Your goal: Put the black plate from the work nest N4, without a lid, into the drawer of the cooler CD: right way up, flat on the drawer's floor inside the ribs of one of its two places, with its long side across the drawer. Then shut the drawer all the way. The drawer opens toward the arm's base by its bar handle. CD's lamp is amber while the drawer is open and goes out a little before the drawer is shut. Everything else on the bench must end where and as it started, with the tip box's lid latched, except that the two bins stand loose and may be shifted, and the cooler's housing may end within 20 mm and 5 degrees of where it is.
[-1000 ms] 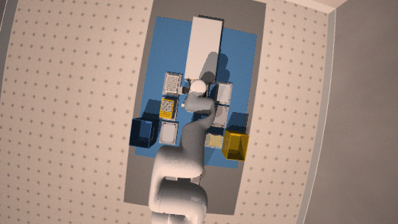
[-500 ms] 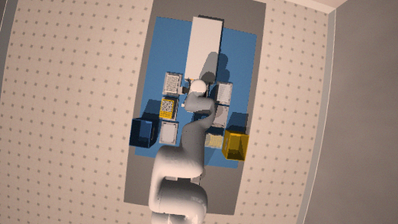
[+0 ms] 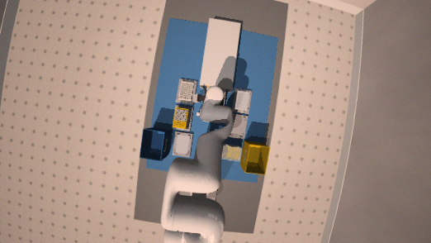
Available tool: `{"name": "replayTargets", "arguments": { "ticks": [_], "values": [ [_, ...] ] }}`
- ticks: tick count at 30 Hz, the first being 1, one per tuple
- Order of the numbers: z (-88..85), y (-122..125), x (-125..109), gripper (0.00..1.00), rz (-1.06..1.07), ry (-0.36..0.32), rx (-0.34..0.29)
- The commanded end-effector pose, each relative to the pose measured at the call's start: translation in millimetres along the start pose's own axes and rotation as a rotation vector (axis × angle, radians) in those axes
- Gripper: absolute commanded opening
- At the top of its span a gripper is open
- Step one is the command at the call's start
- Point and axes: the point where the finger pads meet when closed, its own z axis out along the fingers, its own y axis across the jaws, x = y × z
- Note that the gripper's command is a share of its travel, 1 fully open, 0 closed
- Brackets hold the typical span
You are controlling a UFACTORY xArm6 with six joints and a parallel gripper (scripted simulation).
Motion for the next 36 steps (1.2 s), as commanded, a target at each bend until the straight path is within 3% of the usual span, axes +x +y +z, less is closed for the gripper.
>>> {"name": "replayTargets", "arguments": {
  "ticks": [1, 2, 3, 36],
  "values": [
    [-2.5, 1.8, 0.0, 0.00, 0.000, 0.000, -0.005],
    [-2.5, 1.8, 0.0, 0.00, 0.000, 0.000, -0.005],
    [-1.8, 1.7, 0.0, 1.00, 0.000, 0.000, -0.005],
    [-1.4, 1.7, 0.0, 1.00, 0.000, 0.000, -0.005]
  ]
}}
